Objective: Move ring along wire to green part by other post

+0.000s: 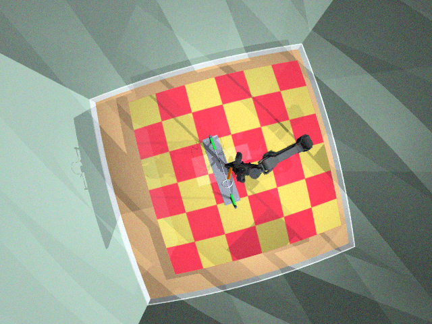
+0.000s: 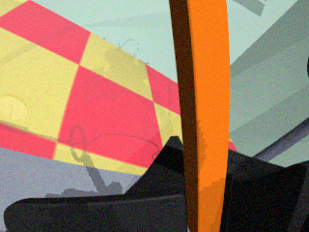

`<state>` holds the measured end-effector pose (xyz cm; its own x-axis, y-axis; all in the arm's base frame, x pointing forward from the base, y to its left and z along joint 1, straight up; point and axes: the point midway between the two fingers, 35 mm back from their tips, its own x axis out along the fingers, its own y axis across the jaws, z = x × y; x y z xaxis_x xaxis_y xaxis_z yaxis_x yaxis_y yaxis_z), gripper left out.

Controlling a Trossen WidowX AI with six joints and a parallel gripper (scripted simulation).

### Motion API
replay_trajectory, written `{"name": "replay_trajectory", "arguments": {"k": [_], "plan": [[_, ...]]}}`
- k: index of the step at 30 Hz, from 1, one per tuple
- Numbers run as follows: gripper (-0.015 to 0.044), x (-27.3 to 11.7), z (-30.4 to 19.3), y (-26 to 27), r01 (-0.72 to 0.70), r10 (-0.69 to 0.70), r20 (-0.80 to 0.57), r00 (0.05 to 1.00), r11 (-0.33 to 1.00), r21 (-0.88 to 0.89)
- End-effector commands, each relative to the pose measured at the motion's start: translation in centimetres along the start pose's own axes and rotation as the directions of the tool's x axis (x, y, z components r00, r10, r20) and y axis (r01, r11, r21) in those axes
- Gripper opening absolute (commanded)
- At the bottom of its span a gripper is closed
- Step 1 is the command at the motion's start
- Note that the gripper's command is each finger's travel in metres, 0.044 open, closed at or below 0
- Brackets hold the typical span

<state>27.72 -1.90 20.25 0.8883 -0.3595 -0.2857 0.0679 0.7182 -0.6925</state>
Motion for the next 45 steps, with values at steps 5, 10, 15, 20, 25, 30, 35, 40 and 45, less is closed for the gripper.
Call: {"name": "replay_trajectory", "arguments": {"k": [5,10,15,20,25,30,35,40,45], "plan": [[-0.015,0.1,0.0,3.3,-0.105,0.101,0.028,0.994,0.98,0.167],[-0.015,-0.3,0.4,5.0,-0.16,0.158,0.029,0.987,0.951,0.266],[-0.015,-0.9,0.9,6.6,-0.208,0.209,0.034,0.977,0.912,0.354],[-0.015,-1.4,1.5,8.0,-0.246,0.253,0.042,0.967,0.87,0.428],[-0.015,-1.9,2.2,9.1,-0.275,0.286,0.052,0.957,0.83,0.485],[-0.015,-2.4,2.7,10.0,-0.295,0.311,0.06,0.949,0.798,0.526],[-0.015,-2.8,3.2,10.6,-0.307,0.326,0.067,0.943,0.775,0.553],[-0.015,-3.1,3.7,11.2,-0.315,0.336,0.071,0.939,0.76,0.569],[-0.015,-3.4,4.1,11.7,-0.319,0.341,0.074,0.937,0.751,0.578]]}}
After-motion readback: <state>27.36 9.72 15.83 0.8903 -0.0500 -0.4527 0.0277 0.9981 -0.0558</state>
